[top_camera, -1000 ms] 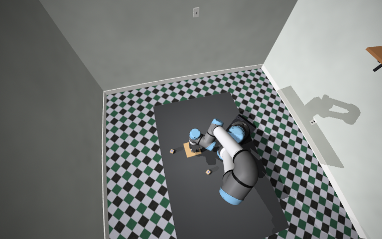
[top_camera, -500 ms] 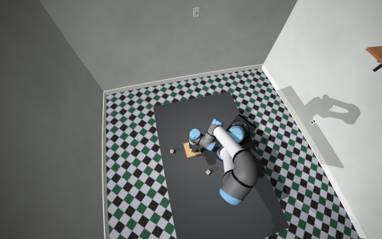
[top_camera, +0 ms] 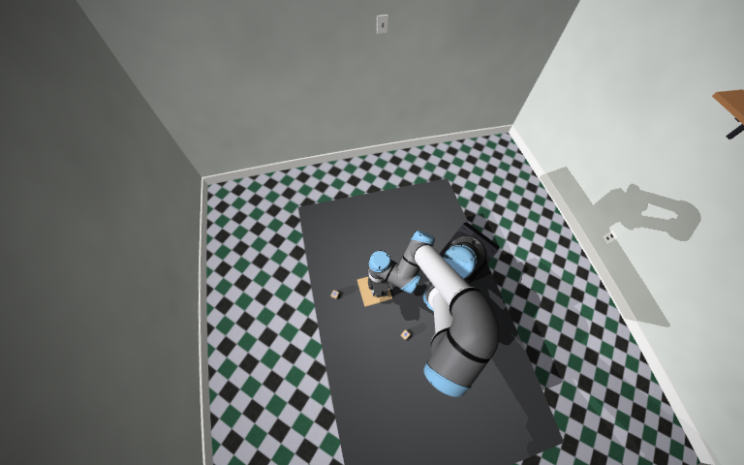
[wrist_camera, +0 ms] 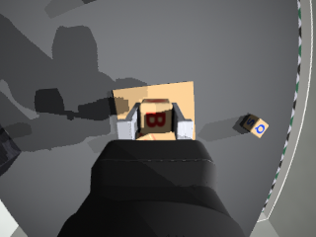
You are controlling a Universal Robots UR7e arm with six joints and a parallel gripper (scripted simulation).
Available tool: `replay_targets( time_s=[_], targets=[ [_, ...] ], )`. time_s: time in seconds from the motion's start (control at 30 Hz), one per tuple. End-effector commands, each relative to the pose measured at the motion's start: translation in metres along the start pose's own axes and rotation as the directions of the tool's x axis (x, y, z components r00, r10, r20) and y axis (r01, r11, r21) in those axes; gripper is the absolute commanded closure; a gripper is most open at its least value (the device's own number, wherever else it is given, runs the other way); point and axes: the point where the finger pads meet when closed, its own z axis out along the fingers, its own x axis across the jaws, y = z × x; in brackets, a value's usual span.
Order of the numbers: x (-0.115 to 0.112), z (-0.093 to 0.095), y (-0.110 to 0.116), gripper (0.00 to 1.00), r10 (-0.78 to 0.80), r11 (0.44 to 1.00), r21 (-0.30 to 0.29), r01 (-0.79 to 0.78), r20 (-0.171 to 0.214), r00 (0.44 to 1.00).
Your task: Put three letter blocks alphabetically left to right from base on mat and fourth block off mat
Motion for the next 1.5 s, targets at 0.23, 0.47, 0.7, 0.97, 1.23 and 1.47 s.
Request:
replay_targets(
  time_s=[0.23,0.47,0.7,0.97,1.23,1.47],
  targets=[
    [0.000,0.017,0.000,0.43,0.000,1.000,0.000,0.000,0.000,1.000],
    [0.000,0.030,0.001,0.43,0.000,1.000,0.000,0.000,0.000,1.000],
    [0.000,0.046,0.001,0.43,0.000,1.000,0.000,0.000,0.000,1.000],
    [-0.001,0.060,0.001,0.43,0.000,1.000,0.000,0.000,0.000,1.000],
    [-0.001,0.076,0.001,0.43,0.000,1.000,0.000,0.000,0.000,1.000],
    [-0.001,0.082,0.001,0.43,0.000,1.000,0.000,0.000,0.000,1.000]
  ],
)
